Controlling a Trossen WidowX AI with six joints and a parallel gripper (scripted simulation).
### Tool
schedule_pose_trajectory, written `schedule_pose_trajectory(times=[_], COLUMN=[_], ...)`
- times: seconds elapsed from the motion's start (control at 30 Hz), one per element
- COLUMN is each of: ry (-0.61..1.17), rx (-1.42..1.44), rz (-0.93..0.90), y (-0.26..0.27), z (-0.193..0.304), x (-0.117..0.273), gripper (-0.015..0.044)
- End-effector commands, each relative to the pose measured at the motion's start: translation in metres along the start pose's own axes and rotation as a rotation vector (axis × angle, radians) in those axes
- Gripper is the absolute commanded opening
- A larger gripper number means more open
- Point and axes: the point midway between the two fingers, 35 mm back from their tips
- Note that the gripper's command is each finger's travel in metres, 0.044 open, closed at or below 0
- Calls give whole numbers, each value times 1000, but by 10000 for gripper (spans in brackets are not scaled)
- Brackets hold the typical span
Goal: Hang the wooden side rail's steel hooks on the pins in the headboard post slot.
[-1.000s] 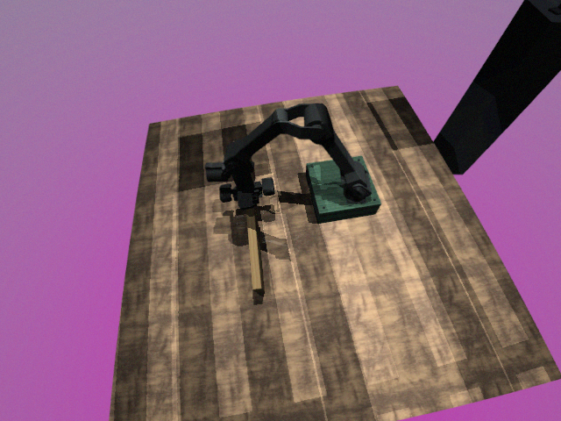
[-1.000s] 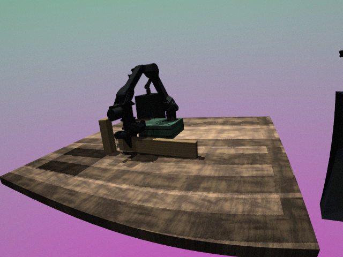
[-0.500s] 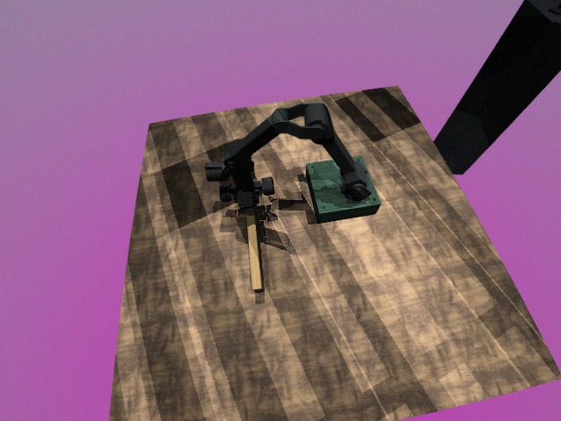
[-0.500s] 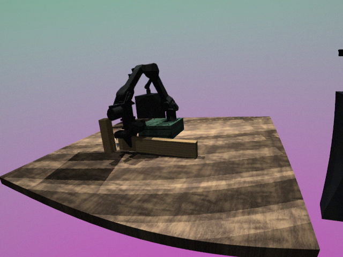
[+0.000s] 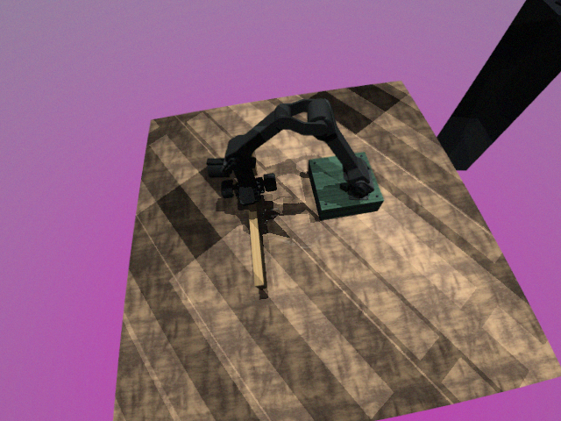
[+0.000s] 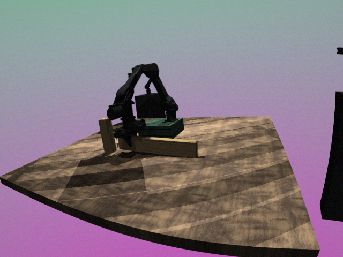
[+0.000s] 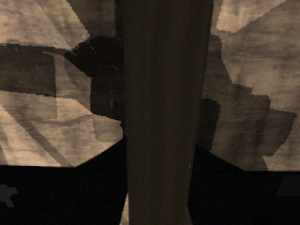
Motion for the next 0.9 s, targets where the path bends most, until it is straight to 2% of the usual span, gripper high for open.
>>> schedule_pose_trajectory(times=[0.0,0.87], ry=[5,6], rx=[3,3], rz=[16,16], y=[-3,-5], z=[2,5], x=[6,3], gripper=[0,0])
Point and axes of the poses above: the point midway between the two fingers, 35 mm back from their tips, its own x axis back along the fingers, its own y axis across the jaws, z = x × y, and after that the axes turned 13 degrees about x, right-handed
